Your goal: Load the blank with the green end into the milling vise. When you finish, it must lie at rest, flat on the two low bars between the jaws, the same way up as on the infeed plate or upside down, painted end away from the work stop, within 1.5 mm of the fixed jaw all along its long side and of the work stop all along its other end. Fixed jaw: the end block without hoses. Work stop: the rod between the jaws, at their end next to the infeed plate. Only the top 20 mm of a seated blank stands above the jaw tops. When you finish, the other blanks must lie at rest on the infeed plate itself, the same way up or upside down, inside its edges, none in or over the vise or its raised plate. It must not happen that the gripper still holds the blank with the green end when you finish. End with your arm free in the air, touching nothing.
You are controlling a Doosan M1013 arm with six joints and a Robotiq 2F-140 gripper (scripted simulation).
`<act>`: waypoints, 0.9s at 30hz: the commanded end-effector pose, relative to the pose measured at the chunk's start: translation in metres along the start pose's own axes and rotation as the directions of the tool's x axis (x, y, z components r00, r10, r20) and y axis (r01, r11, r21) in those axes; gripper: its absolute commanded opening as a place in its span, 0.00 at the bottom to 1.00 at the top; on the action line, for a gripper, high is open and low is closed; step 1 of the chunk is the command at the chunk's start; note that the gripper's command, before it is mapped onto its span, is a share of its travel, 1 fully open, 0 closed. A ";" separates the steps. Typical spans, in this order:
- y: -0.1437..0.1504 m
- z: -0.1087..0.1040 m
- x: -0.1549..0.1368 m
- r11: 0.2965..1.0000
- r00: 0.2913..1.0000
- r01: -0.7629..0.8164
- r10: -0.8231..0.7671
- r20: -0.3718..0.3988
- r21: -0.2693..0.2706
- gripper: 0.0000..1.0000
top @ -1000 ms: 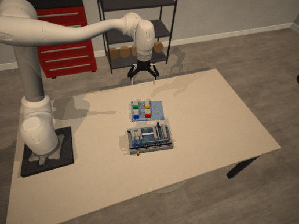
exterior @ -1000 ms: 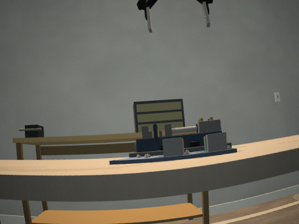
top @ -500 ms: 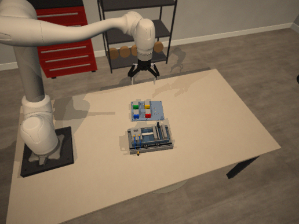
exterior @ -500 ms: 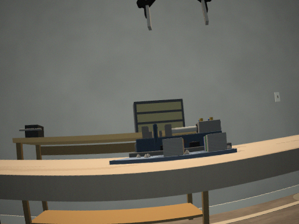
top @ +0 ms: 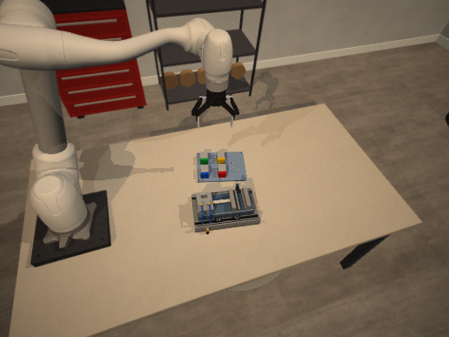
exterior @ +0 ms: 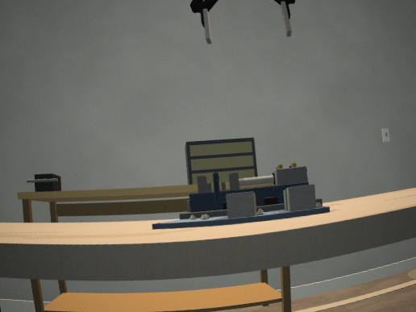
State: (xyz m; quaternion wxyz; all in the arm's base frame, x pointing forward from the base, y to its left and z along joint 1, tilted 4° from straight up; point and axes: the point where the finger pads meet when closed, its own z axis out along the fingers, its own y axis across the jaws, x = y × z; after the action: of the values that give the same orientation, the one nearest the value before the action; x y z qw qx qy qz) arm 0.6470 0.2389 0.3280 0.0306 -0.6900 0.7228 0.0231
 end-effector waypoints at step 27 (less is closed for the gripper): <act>0.001 0.005 -0.004 1.000 1.000 0.000 0.000 0.000 0.000 1.00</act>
State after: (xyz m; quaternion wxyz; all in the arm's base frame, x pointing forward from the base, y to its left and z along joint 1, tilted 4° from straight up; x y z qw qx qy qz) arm 0.6465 0.2430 0.3233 0.0306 -0.6900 0.7228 0.0231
